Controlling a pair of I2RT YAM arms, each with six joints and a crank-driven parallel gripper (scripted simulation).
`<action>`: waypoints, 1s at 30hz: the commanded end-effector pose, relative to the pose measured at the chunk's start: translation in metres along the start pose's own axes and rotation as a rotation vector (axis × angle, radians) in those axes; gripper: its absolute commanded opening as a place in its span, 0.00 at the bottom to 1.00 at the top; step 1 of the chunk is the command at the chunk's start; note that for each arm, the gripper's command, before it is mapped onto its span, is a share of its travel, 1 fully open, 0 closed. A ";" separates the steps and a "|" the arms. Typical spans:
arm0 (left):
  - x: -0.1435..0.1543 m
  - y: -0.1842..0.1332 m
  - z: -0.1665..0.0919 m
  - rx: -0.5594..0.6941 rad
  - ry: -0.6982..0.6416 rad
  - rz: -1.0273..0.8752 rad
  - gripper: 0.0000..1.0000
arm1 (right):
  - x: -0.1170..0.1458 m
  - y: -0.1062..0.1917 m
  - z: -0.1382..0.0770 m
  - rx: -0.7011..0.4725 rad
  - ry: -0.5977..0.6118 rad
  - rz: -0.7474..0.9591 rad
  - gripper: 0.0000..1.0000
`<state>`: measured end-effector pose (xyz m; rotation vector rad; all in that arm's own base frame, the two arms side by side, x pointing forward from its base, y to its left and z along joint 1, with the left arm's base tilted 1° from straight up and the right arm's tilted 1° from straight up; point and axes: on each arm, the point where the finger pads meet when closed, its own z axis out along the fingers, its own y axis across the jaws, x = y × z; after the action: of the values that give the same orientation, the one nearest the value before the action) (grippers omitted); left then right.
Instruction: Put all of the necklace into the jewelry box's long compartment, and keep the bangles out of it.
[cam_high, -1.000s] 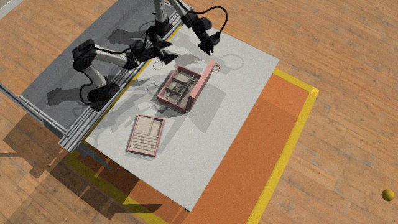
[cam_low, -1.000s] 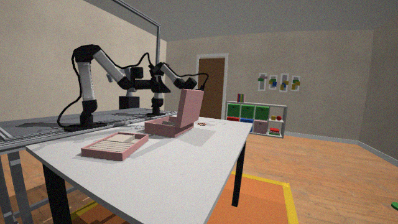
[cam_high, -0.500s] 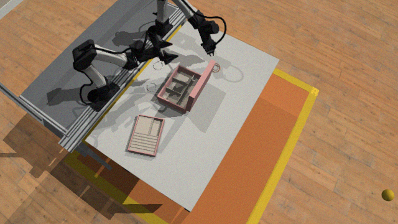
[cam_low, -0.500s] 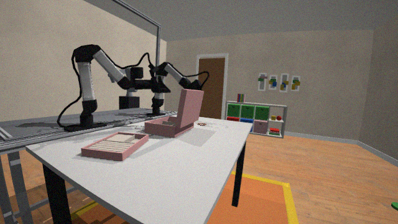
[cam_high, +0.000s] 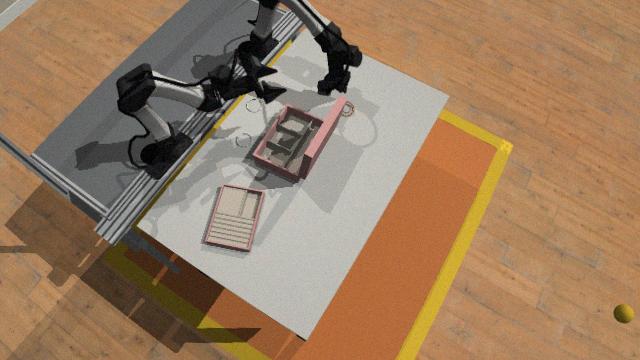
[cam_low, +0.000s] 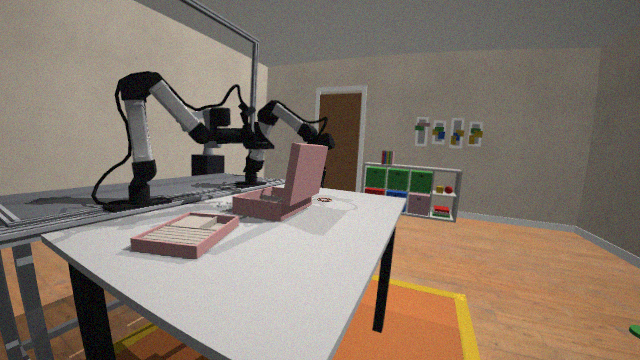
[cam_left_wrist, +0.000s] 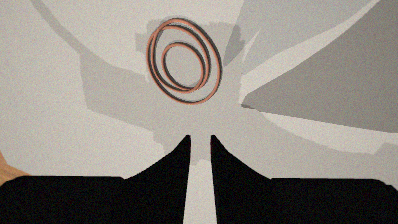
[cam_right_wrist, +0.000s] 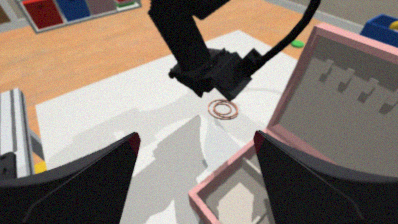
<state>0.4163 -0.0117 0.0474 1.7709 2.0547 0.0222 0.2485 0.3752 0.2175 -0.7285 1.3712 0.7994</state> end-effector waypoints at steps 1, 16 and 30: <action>0.001 -0.005 0.002 0.159 0.067 0.262 0.17 | -0.007 -0.001 0.001 0.004 -0.024 0.000 1.00; 0.002 0.004 0.022 0.388 0.185 0.781 0.17 | -0.007 -0.001 0.001 0.004 -0.024 0.000 1.00; 0.007 -0.007 0.047 0.405 0.176 0.784 0.17 | -0.007 -0.001 0.001 0.004 -0.024 0.000 1.00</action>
<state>0.4240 -0.0199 0.0087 2.7920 1.4086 -0.0116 0.2485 0.3752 0.2176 -0.7285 1.3710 0.7995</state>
